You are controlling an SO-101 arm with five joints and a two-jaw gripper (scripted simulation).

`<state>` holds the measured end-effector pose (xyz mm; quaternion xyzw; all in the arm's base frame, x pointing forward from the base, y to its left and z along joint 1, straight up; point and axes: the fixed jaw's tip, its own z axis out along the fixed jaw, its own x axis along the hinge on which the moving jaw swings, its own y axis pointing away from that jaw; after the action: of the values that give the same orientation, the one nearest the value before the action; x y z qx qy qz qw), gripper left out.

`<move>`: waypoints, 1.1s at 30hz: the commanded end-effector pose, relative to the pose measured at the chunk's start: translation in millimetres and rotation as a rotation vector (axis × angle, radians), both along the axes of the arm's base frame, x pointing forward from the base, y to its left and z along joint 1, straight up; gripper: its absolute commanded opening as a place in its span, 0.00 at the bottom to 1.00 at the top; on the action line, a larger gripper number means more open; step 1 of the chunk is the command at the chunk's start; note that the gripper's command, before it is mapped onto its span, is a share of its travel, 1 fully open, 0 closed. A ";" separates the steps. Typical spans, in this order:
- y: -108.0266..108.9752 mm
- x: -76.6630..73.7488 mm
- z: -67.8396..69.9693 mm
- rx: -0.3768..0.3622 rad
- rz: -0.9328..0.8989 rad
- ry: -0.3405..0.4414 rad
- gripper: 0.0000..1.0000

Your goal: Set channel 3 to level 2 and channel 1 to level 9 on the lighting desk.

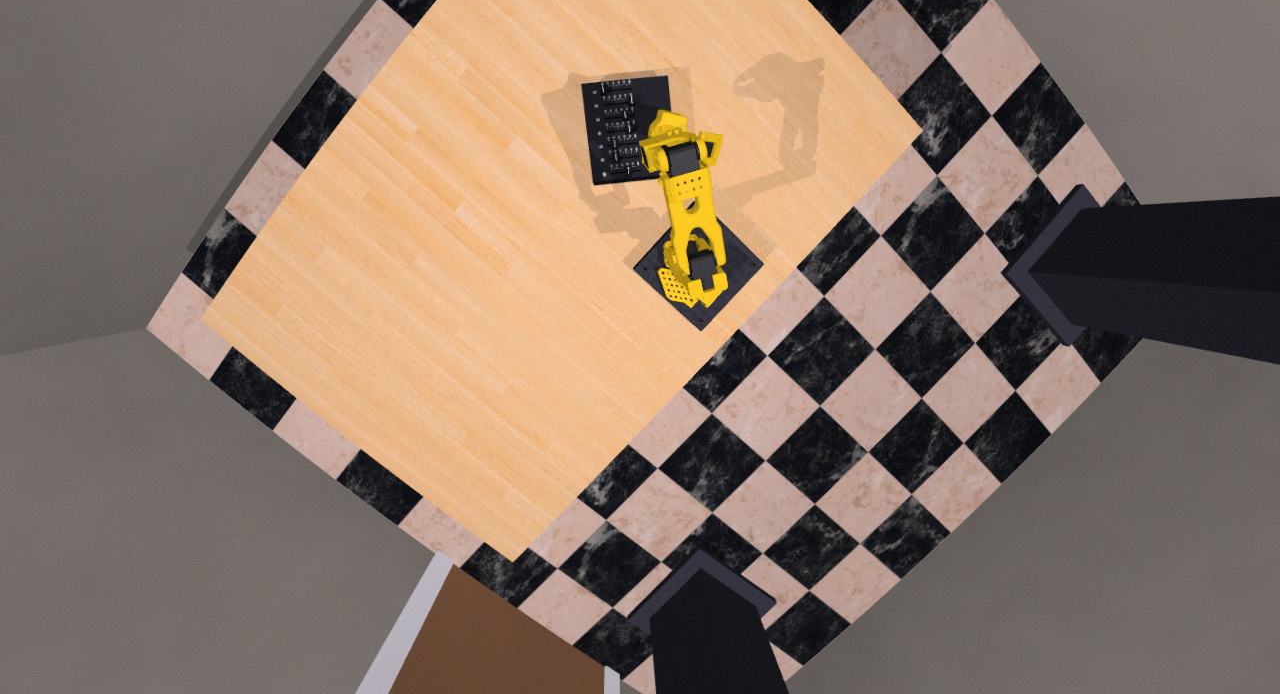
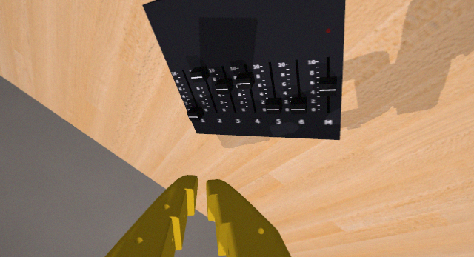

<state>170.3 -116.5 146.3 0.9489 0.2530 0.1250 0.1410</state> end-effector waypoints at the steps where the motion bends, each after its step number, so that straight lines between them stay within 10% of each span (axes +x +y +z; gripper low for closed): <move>1: 0.7 -5.8 -1.7 -0.001 0.028 0.026 0.00; 33: -2.0 4.4 -10.6 0.022 0.093 0.090 0.00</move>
<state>168.2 -118.1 139.4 0.9436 0.2901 0.0992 0.1248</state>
